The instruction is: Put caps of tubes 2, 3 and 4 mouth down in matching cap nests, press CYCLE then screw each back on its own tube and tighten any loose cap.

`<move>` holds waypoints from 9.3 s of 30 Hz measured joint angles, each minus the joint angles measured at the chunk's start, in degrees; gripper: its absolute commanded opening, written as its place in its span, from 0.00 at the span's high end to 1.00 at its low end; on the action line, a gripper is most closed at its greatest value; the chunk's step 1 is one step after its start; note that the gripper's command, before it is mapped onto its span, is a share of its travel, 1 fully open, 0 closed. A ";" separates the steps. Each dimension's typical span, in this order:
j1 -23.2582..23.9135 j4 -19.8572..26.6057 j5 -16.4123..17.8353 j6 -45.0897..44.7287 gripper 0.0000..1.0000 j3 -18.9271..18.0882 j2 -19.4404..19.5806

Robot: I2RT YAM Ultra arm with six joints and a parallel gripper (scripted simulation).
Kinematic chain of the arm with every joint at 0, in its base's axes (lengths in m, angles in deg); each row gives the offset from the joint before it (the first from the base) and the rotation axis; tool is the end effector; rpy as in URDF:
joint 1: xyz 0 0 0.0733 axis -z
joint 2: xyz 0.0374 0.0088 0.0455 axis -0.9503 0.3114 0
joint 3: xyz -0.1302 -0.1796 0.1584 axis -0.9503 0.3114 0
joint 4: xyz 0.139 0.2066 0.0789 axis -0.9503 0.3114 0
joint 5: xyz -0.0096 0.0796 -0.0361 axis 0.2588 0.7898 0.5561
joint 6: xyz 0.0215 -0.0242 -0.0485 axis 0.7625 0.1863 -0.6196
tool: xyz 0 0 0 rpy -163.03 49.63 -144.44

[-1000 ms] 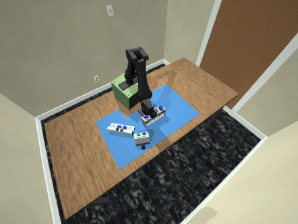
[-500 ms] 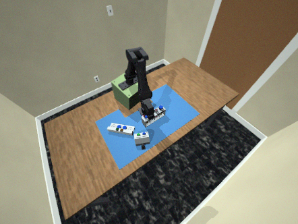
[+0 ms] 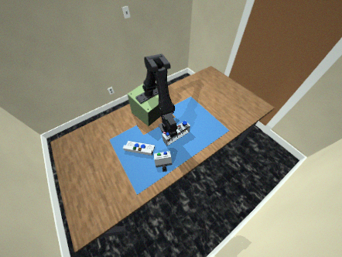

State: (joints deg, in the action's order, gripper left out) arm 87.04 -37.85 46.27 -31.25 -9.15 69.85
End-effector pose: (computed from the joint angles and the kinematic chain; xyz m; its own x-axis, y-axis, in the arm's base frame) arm 0.2937 -0.0751 0.0911 -0.9488 0.2522 -0.1901 0.2420 0.9673 0.0755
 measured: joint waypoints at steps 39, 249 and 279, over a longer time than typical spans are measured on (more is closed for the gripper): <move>32.44 6.78 5.29 7.72 1.00 1.40 -3.15; 55.34 10.75 7.37 -18.21 0.53 -14.91 11.47; 55.36 12.04 7.37 -18.32 0.53 -15.04 11.50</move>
State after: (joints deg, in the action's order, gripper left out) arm 142.40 -25.81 53.64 -49.57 -24.19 81.35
